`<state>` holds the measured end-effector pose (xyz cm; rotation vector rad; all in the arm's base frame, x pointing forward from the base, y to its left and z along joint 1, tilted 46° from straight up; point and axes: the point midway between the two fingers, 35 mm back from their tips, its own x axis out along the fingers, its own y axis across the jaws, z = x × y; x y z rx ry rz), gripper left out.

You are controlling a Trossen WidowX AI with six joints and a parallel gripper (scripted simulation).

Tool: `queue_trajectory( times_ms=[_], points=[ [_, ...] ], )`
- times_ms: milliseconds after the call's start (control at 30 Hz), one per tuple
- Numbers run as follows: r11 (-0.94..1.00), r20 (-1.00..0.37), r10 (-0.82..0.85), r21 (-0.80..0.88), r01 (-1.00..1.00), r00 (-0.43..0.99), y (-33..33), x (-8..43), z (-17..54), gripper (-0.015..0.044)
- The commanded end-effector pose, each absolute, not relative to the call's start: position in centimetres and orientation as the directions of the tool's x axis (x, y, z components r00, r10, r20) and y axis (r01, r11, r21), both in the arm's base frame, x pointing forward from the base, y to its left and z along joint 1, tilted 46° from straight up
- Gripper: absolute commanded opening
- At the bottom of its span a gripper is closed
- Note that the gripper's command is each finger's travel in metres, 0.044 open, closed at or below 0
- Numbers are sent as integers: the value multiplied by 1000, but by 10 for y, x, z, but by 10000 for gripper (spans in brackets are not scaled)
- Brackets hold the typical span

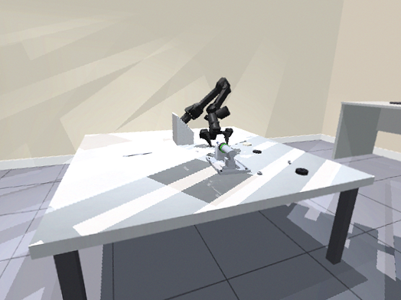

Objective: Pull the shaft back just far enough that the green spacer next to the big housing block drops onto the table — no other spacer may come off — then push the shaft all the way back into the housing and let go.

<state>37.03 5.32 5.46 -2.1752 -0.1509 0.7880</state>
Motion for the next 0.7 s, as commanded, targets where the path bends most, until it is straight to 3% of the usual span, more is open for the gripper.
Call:
queue_trajectory(
  times_ms=[0, 667],
  points=[
    [-672, -494, 352, -725, -153, 795, 56, 375, 50, 440],
    [-672, -493, 352, -725, -152, 796, 59, 382, 45, 440]
  ],
)
